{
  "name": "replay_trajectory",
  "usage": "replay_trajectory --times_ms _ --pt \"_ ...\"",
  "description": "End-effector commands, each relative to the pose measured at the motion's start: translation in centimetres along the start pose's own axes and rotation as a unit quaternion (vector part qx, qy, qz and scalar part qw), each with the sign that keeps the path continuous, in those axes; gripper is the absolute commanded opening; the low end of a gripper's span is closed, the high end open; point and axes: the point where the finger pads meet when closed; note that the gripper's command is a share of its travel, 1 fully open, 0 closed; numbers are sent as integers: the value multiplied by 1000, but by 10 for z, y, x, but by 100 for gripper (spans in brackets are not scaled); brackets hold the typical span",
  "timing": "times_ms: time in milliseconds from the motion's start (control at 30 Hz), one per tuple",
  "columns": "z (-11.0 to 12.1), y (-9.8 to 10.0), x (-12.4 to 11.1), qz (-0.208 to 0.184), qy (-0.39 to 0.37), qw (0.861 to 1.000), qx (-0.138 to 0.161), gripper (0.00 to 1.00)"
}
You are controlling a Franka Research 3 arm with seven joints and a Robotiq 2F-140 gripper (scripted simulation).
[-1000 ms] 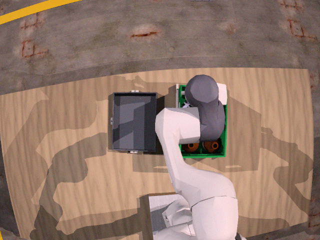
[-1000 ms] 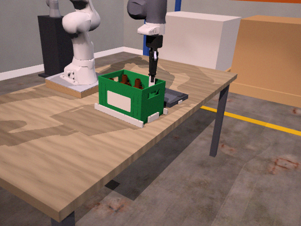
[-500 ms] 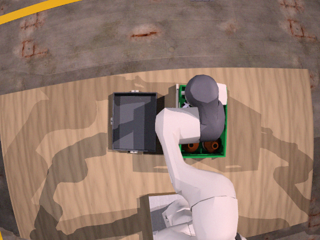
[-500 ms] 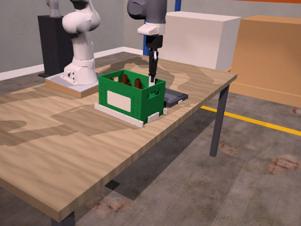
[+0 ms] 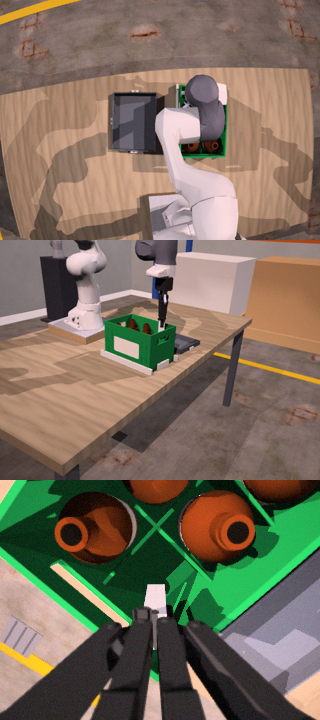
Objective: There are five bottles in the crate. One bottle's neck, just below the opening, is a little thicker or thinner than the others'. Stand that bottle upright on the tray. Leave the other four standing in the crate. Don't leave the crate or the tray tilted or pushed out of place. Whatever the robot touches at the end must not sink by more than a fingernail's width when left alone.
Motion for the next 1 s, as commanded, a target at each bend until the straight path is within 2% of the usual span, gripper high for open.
replay_trajectory --times_ms 0,200,233,967 --pt "0 -1 0 -1 1 1000 -1 10" --pt "0 -1 0 -1 1 1000 -1 10" --pt "0 -1 0 -1 1 1000 -1 44" --pt "0 -1 0 -1 1 1000 -1 44"
Point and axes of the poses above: the point where the finger pads meet when closed, its own y axis back along the fingers, its own z axis across the jaws, x = y × z, and after that the axes turned 12 degrees about -y, right-handed
